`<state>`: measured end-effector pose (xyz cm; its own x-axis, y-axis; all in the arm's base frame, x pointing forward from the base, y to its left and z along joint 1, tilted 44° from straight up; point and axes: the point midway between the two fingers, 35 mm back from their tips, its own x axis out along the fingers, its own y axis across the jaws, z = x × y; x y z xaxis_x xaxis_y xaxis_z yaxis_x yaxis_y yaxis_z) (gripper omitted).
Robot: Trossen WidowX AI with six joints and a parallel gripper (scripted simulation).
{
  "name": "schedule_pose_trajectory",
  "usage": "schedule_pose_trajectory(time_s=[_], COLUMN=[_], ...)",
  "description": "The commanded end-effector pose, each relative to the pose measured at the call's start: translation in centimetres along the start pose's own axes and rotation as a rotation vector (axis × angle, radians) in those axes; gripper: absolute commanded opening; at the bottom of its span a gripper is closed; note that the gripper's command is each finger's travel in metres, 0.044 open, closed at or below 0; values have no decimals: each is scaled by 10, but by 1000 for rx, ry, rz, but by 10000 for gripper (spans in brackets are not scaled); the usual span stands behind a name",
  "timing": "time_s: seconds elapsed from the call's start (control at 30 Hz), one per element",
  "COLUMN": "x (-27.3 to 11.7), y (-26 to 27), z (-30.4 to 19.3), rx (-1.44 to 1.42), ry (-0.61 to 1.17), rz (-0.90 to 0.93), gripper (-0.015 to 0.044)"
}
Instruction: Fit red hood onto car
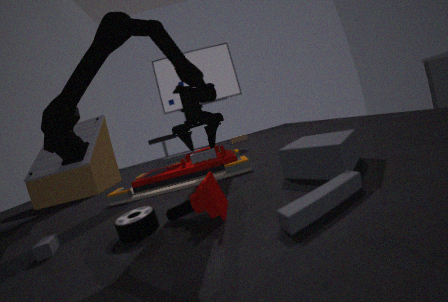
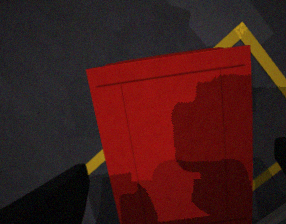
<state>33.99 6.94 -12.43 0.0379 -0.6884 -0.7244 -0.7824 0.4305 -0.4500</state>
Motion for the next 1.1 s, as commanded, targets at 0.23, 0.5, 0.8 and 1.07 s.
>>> schedule_pose_trajectory(time_s=[0.23, 0.5, 0.8, 1.07], x=[6, 10, 15, 18], y=[0, 0, 0, 0], z=[-1, -1, -1, -1], rx=[-7, -7, -7, -7], ry=[3, 3, 3, 3], rz=[-3, -3, -4, -4], gripper=[440, 440, 440, 440])
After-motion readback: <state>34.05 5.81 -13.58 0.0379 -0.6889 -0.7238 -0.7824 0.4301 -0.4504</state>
